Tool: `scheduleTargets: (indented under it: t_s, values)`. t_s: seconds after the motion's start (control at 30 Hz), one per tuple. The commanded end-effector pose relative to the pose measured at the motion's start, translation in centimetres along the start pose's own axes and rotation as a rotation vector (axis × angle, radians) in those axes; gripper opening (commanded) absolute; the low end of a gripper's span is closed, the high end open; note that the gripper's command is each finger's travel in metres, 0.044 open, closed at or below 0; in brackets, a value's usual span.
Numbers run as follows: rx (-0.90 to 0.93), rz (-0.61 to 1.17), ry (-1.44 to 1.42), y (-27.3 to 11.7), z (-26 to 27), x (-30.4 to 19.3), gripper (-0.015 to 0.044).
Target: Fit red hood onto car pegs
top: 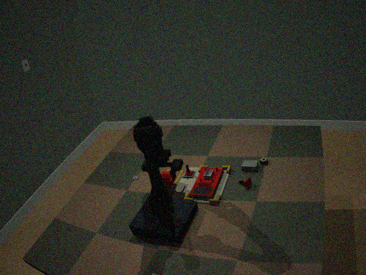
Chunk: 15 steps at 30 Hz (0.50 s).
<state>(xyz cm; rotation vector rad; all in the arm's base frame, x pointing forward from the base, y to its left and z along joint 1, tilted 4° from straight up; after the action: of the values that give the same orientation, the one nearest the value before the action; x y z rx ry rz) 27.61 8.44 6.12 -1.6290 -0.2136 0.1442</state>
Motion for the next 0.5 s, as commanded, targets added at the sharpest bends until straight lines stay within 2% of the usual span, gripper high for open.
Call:
scheduleTargets:
  t_s: [0.0,0.47]
  values:
    - [0.0,-0.002,0.004,-1.0,0.0,0.1,0.0]
    - [0.0,-0.002,0.004,-4.7,0.0,0.1,0.0]
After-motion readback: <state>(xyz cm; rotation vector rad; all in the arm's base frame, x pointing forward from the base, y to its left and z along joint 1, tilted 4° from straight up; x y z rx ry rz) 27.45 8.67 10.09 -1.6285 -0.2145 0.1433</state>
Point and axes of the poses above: the point midway between the two fingers, 35 mm back from their tips, its own y axis out along the fingers, its own z axis across the jaws, x = y × z, the point moved 2 cm from there along -y, back along the fingers, and after that the axes turned 13 degrees about -y, right-handed, at the moved point
